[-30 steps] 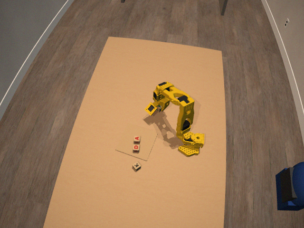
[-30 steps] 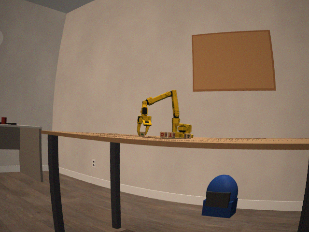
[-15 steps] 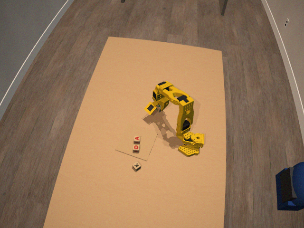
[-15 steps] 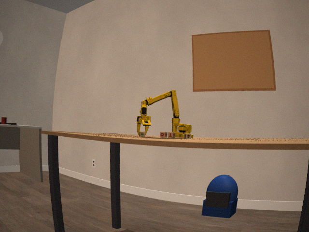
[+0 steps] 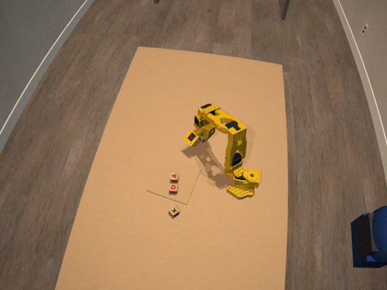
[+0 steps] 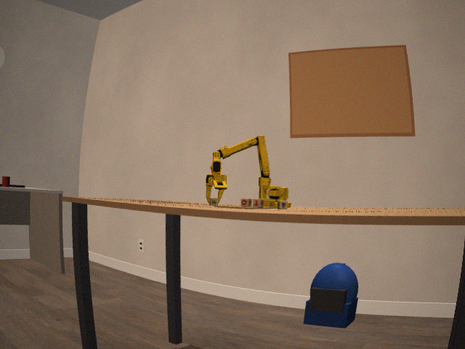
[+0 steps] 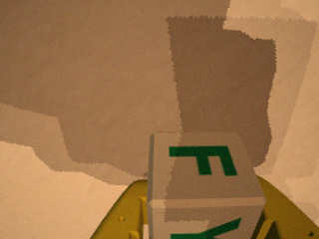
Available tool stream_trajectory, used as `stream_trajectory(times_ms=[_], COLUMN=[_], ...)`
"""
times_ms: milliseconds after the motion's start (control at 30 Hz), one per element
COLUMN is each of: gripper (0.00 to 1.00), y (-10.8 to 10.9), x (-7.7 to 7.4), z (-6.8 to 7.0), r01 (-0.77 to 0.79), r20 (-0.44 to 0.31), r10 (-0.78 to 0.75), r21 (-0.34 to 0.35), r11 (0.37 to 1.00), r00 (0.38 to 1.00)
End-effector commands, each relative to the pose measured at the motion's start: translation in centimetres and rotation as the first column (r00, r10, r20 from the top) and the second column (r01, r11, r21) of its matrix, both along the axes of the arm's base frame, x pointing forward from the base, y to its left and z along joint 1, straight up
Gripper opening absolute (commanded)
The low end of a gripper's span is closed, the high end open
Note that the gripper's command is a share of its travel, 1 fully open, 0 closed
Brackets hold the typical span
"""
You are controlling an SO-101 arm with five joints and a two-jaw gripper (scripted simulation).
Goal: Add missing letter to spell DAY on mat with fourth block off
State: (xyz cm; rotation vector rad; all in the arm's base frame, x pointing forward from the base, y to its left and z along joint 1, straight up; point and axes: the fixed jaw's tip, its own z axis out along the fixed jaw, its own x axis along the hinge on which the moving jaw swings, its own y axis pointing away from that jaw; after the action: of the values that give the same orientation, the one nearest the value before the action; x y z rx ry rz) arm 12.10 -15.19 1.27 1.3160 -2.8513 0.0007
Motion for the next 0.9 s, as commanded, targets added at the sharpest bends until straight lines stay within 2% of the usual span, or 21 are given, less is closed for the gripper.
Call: stream_trajectory(times_ms=[0,367,633,700,867], gripper=[0.00,0.00,0.00,0.00,0.00], y=[-1.0,-1.0,-1.0,-1.0,-0.8], x=[1.0,1.0,1.0,1.0,0.9], z=[1.4,1.9,3.9,3.9,5.4], r01=[0.002,0.002,0.002,0.002,0.002], r20=[0.058,0.058,0.058,0.058,0.058], r10=[0.002,0.002,0.002,0.002,0.002], r21=[-0.068,-0.068,-0.068,-0.068,-0.068], r11=[0.998,0.998,0.998,0.998,0.998], r00=[0.998,0.998,0.998,0.998,0.998])
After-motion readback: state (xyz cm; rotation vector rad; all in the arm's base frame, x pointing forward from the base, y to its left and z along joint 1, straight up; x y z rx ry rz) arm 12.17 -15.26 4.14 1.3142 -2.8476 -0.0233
